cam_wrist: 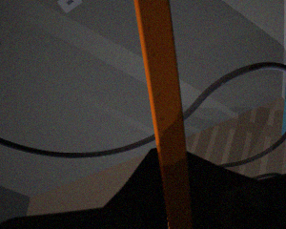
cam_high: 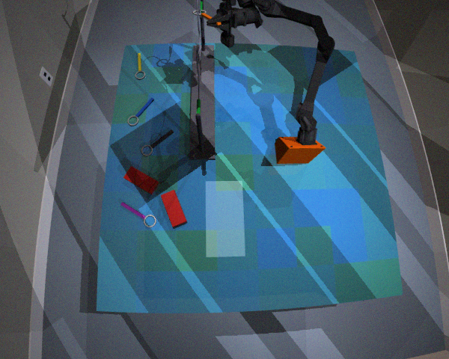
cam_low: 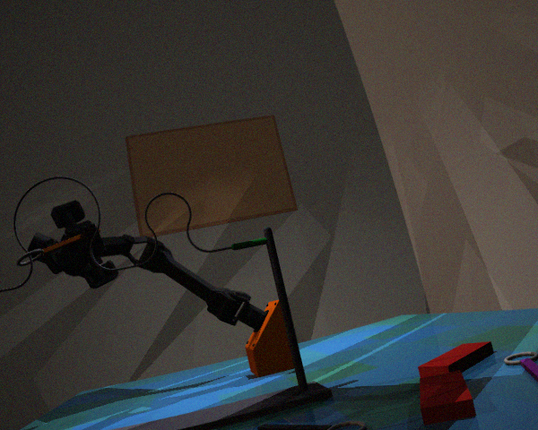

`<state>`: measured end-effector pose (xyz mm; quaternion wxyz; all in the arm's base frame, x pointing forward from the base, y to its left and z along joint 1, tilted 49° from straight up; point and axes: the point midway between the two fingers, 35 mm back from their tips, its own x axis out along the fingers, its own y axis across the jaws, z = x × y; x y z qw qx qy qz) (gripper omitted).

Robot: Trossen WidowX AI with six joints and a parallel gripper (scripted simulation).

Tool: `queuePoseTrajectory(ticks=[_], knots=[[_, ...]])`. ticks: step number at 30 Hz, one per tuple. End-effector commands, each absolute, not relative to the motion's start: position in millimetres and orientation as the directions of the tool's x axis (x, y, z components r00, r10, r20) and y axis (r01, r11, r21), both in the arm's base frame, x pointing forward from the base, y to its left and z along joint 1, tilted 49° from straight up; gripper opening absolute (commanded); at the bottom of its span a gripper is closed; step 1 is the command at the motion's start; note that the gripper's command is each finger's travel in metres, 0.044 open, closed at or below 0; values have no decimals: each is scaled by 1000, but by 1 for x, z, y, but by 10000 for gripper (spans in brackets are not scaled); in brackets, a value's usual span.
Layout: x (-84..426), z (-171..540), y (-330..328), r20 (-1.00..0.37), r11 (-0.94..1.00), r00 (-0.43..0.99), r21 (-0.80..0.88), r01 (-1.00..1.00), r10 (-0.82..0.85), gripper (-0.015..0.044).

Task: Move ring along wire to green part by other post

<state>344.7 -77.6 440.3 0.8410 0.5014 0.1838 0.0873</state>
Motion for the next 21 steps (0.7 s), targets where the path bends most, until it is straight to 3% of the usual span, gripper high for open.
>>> queuePoseTrajectory(ticks=[1,21], knots=[[343,447,-74,-206,475,918,880,22,340,-150],[343,459,-69,-181,413,918,910,20,354,-150]])
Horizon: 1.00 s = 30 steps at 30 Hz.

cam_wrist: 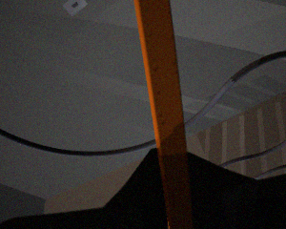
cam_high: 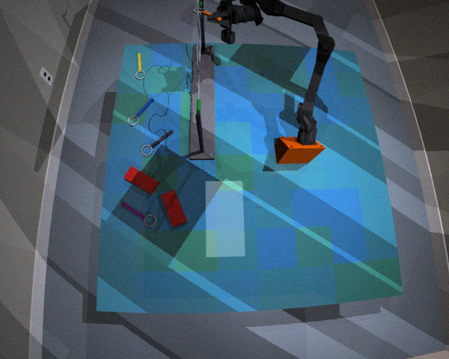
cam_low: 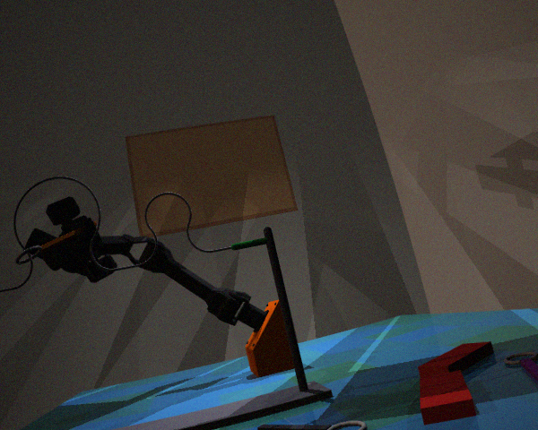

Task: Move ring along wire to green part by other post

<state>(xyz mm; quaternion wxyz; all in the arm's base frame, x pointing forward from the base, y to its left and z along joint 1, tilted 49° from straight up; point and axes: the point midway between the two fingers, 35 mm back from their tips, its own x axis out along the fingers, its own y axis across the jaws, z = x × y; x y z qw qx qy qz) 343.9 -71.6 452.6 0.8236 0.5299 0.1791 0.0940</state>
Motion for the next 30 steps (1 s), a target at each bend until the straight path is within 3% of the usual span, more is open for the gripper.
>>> queuePoseTrajectory(ticks=[1,30], knots=[[343,460,-68,-179,409,918,912,20,354,-150],[343,476,-64,-218,468,916,883,37,337,-150]])
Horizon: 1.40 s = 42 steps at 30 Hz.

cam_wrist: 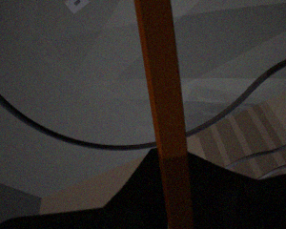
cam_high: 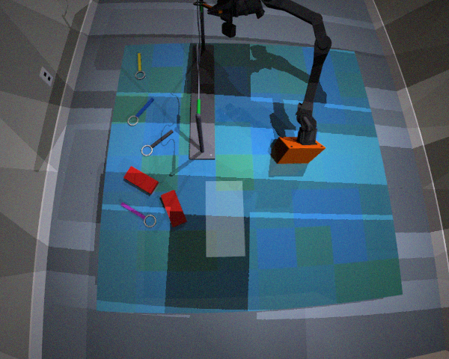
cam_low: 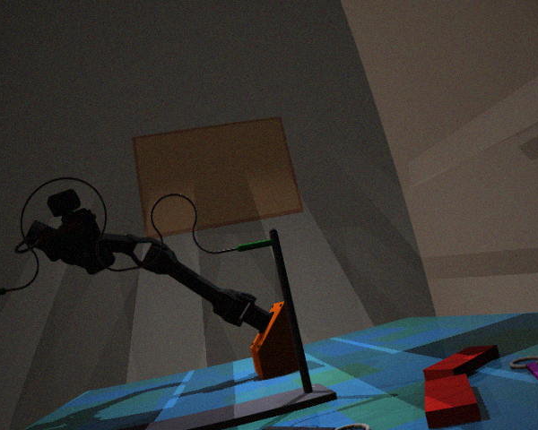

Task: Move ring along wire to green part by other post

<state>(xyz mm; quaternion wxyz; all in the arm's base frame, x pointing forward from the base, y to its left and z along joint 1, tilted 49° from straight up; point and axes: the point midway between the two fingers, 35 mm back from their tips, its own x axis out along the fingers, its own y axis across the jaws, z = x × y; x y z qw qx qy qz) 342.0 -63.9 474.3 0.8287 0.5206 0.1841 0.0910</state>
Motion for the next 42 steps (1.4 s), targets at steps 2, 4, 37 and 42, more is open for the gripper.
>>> queuePoseTrajectory(ticks=[2,4,37,42], knots=[[343,476,-64,-227,487,916,873,40,332,-150],[343,476,-64,-238,507,915,861,44,325,-150],[343,467,-72,-397,811,902,576,100,171,-150],[343,466,-73,-415,845,899,523,109,141,-150]])
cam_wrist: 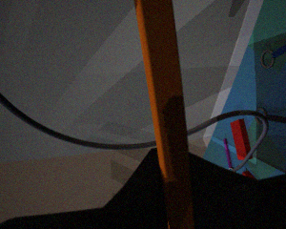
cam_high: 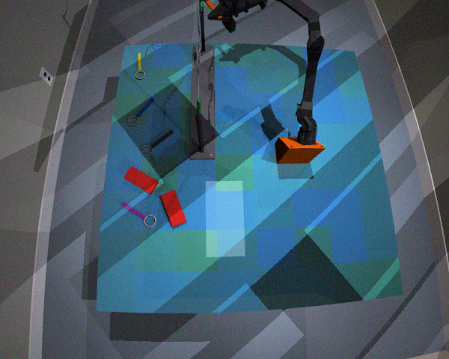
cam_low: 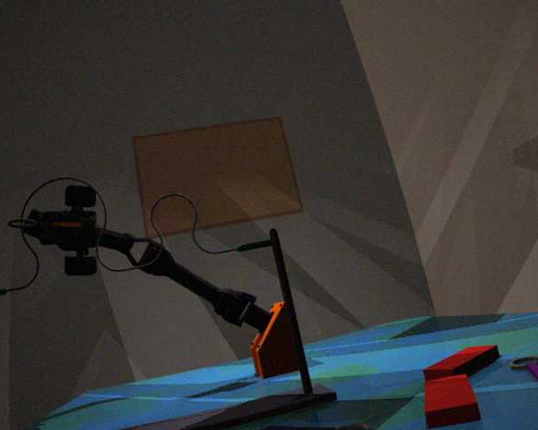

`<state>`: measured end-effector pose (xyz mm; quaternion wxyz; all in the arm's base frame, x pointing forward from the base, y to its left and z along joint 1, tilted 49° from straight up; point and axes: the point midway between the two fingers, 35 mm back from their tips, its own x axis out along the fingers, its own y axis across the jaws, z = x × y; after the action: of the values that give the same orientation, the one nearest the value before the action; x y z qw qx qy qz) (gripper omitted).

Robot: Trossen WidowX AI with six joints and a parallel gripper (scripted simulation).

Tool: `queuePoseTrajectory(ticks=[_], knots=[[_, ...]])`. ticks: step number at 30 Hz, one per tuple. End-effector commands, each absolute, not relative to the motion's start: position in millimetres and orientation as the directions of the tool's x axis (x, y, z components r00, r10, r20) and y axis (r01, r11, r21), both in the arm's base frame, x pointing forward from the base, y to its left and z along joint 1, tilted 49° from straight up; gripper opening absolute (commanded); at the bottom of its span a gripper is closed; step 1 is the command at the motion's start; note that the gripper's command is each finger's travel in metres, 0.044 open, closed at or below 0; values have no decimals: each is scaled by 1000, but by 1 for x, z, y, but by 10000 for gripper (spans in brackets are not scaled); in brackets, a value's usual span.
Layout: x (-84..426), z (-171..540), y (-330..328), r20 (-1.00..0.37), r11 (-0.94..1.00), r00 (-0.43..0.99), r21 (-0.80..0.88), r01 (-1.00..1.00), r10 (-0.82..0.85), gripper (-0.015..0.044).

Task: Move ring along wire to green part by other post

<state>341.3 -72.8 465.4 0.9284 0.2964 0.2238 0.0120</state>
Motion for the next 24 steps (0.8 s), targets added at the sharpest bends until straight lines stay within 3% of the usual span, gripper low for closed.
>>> queuePoseTrajectory(ticks=[1,24], knots=[[343,466,-73,-418,852,898,512,110,135,-150],[343,462,-81,-470,959,883,242,145,-15,-150]])
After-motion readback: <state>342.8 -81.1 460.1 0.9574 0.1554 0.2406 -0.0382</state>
